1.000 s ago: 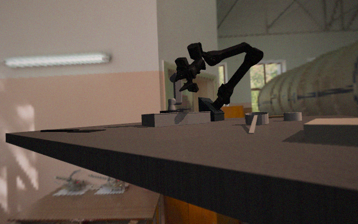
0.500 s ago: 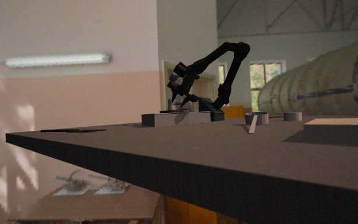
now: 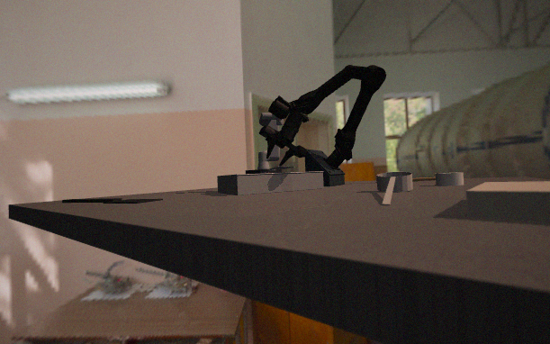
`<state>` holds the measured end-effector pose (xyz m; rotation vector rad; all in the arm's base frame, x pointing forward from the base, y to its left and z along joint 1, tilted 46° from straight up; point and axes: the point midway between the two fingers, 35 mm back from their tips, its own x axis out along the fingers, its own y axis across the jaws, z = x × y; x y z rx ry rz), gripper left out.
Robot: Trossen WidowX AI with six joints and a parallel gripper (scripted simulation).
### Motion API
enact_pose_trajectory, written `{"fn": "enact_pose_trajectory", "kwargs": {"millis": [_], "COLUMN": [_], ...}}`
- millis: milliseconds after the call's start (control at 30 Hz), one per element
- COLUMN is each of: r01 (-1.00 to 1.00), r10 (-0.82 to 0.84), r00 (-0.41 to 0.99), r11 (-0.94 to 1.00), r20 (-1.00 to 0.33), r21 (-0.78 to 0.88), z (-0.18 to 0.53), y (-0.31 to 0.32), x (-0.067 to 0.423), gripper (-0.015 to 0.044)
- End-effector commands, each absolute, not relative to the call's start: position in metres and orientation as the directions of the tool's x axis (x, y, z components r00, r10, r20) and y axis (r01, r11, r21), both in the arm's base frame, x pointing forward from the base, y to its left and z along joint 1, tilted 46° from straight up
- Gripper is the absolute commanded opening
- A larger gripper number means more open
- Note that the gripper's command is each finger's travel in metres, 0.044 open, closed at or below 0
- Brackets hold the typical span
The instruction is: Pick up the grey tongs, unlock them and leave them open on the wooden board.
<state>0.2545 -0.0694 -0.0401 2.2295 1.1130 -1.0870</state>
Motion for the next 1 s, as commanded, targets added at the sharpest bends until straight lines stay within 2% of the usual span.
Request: {"fn": "enact_pose_trajectory", "kwargs": {"millis": [0,967], "r01": [0.807,0.807], "r10": [0.477,0.476], "r00": [0.368,0.369], "r11": [-0.591,-0.591], "r20": [-0.798,-0.798], "r21": [0.020,0.020], "z": [-0.044,-0.082], "y": [-0.067,-0.046], "x": [0.255,0.274], "gripper": [0.0260,0.0260]}}
